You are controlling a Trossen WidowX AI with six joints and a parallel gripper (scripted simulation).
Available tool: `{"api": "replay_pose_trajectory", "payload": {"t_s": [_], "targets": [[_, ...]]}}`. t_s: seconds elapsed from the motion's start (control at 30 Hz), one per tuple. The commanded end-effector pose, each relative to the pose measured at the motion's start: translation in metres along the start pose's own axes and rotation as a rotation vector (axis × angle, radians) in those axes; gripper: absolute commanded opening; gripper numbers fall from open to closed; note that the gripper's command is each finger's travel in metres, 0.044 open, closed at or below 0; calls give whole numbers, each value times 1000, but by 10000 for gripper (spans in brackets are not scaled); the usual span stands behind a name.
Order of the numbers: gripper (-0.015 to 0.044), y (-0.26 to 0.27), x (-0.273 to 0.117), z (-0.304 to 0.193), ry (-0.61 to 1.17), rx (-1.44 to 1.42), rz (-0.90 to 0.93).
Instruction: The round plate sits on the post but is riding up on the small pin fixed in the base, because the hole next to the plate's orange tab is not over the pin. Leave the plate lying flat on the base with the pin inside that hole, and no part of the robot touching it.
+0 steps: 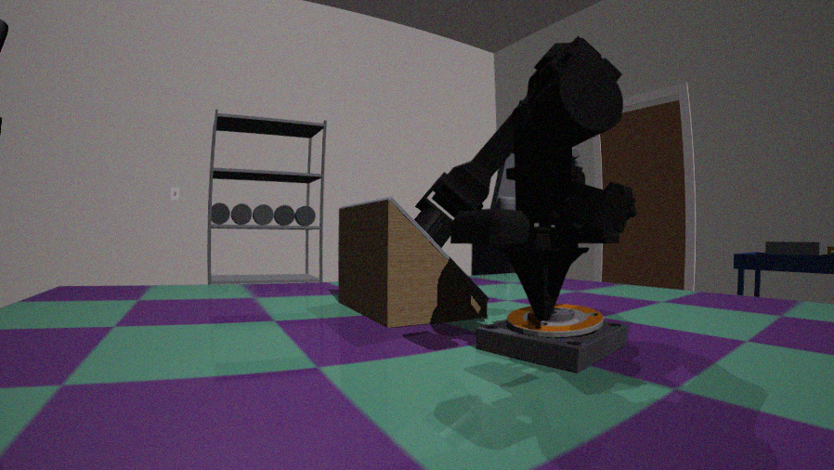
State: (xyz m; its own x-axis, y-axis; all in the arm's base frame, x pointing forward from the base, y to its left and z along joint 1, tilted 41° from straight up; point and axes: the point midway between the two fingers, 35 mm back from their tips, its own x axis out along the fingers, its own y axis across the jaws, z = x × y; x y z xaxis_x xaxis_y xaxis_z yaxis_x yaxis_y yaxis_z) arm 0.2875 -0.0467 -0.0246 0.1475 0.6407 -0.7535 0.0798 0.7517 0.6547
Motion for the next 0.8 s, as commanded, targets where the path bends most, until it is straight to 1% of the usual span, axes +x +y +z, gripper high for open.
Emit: {"api": "replay_pose_trajectory", "payload": {"t_s": [0.0, 0.77], "targets": [[0, -1, 2, -8, 13, 6, -1], [0, -4, 2, -23, 14, 6, -1]]}}
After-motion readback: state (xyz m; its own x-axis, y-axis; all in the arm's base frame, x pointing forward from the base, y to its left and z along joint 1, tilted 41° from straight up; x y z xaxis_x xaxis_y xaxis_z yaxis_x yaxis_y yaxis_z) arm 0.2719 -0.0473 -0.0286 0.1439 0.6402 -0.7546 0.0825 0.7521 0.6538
